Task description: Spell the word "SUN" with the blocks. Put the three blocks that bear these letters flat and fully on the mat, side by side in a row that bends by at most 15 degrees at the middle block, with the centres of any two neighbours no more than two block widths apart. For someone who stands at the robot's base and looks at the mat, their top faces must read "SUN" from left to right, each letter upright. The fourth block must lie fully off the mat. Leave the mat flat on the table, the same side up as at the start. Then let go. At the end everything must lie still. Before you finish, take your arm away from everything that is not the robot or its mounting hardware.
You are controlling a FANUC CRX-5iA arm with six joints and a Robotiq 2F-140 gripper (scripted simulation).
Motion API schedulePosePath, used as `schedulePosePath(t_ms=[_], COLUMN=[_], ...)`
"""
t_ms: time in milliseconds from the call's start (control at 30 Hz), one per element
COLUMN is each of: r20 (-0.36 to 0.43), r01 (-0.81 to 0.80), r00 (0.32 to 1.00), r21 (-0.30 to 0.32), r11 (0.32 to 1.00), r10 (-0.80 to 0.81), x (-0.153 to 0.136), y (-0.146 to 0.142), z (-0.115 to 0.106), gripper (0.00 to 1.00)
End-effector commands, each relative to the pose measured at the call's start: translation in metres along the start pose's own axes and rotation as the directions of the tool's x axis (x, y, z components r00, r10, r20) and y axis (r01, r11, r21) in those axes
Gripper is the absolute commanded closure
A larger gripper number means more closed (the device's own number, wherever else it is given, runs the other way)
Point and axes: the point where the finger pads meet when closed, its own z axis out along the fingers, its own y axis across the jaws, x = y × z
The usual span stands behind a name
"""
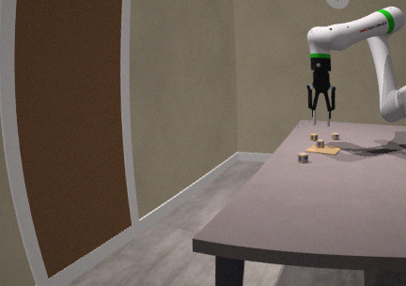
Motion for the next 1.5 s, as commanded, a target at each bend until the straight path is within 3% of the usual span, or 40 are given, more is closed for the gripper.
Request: schedulePosePath(t_ms=[0, 1467], r20=[0.0, 0.0], r01=[0.0, 0.0], r00=[1.0, 1.0], r21=[0.001, 0.001], r11=[1.0, 1.0], r10=[0.0, 0.0], x=[0.0, -0.001], y=[0.0, -0.001], z=[0.0, 0.048], gripper=[0.6, 0.6])
